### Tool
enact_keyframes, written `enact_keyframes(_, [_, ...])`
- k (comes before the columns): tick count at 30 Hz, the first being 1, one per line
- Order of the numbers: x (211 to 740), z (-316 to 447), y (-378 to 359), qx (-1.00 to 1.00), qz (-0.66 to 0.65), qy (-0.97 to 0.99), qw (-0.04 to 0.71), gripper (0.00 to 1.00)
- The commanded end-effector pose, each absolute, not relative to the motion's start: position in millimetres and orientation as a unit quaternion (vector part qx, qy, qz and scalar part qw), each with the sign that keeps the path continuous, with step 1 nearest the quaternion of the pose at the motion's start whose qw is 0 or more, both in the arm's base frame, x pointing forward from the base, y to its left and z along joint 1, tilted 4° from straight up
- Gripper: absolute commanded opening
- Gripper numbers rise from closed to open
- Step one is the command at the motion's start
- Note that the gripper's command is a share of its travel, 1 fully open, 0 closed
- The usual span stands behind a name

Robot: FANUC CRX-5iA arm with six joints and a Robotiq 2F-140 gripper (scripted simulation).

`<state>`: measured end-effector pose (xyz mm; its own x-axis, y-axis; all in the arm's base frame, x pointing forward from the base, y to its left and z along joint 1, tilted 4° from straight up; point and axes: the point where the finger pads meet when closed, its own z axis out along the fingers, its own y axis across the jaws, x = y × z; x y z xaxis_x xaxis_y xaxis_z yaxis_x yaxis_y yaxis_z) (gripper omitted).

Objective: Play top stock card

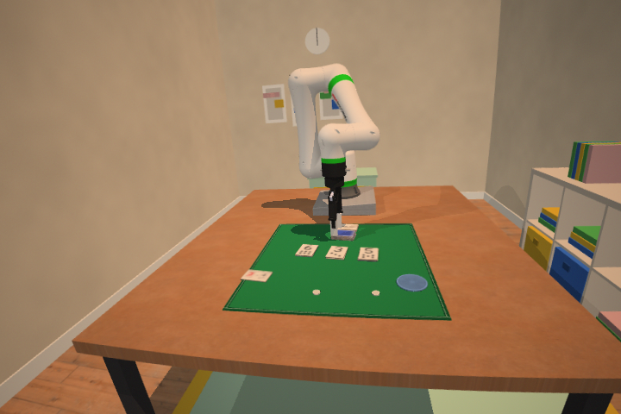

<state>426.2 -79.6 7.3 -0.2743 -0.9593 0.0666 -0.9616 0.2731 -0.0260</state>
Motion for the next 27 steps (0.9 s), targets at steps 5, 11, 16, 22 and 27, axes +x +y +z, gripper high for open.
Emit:
enact_keyframes(5, [426.4, 5.8, -79.8, 0.602, 0.031, -0.798, 0.019, 0.5])
enact_keyframes(11, [426.4, 5.7, -79.8, 0.602, 0.031, -0.798, 0.019, 0.5])
enact_keyframes(16, [426.4, 5.7, -79.8, 0.602, 0.031, -0.798, 0.019, 0.5])
enact_keyframes(22, [426.4, 5.3, -79.9, 0.602, 0.031, -0.798, 0.019, 0.5])
enact_keyframes(27, [426.4, 4.4, -79.9, 0.602, 0.031, -0.798, 0.019, 0.5])
